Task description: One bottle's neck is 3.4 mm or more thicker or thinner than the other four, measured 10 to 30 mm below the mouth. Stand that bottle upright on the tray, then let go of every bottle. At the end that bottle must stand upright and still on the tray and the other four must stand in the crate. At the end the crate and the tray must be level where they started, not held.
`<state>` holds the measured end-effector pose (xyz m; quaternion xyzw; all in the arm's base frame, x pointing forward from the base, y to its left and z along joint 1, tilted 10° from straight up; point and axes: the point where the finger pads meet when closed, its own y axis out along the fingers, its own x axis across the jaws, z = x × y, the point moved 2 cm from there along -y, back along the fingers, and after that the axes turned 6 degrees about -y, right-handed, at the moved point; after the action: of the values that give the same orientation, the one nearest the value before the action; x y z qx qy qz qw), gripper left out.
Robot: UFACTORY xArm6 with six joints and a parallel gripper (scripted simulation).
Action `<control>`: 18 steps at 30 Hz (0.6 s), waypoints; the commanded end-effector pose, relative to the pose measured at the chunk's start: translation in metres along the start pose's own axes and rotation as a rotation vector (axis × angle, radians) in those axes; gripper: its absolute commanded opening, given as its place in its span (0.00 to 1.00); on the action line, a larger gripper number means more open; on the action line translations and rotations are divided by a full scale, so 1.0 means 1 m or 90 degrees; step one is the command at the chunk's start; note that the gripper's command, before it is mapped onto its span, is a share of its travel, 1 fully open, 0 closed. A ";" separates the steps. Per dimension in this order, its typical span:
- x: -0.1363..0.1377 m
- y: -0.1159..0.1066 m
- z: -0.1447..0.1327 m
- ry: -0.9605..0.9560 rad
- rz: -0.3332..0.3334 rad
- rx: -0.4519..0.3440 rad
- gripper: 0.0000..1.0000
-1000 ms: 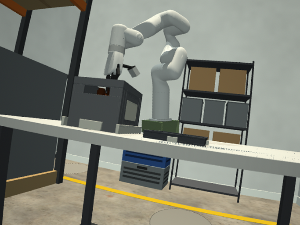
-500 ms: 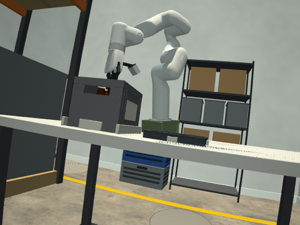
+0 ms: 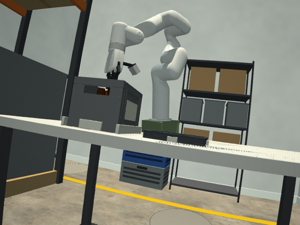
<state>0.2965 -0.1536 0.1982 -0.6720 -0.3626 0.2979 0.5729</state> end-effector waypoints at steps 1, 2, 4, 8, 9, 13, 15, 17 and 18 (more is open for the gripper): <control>0.000 -0.001 -0.001 0.000 0.000 -0.003 0.00; 0.000 -0.001 -0.001 0.000 0.000 -0.003 0.00; 0.000 -0.001 -0.001 0.000 0.000 -0.003 0.00; 0.000 -0.002 -0.001 0.000 0.000 -0.003 0.00; 0.000 -0.002 -0.001 0.000 0.000 -0.003 0.00; 0.000 -0.003 -0.001 0.000 0.000 -0.003 0.00; 0.000 -0.003 -0.001 0.000 0.000 -0.003 0.00; 0.000 -0.005 -0.001 0.000 0.000 -0.003 0.00; 0.000 -0.005 -0.001 0.000 0.000 -0.003 0.00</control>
<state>0.2962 -0.1534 0.2000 -0.6720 -0.3626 0.2979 0.5729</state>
